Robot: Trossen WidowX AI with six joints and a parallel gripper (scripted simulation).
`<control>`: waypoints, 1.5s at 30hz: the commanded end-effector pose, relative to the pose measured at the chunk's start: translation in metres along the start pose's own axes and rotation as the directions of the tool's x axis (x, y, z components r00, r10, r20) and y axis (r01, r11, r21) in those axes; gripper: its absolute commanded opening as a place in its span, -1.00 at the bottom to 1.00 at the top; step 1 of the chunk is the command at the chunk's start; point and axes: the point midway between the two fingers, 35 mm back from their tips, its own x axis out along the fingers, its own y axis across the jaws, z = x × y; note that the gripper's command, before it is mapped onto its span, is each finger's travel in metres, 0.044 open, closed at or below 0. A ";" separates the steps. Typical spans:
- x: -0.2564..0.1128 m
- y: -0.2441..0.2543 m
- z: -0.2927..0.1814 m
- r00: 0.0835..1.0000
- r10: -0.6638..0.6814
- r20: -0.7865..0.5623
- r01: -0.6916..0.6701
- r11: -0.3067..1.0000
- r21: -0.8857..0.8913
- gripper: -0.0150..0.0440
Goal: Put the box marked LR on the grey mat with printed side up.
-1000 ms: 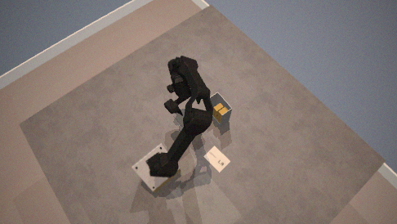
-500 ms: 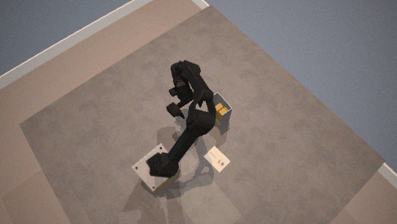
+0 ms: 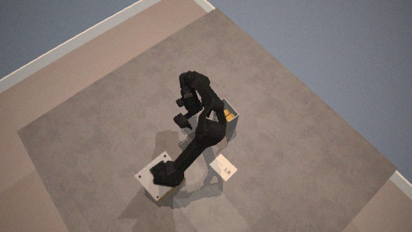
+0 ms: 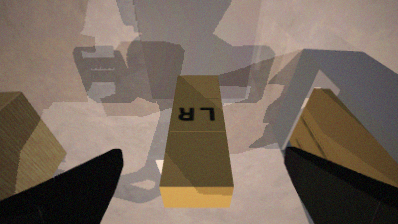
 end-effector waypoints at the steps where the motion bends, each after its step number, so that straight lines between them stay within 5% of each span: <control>1: 0.007 0.000 -0.003 1.000 -0.002 -0.003 0.002 1.000 -0.003 1.00; 19: 0.015 0.001 -0.006 1.000 0.001 -0.003 -0.001 1.000 0.000 1.00; 45: -0.025 0.001 0.008 1.000 -0.001 0.000 0.001 1.000 -0.002 1.00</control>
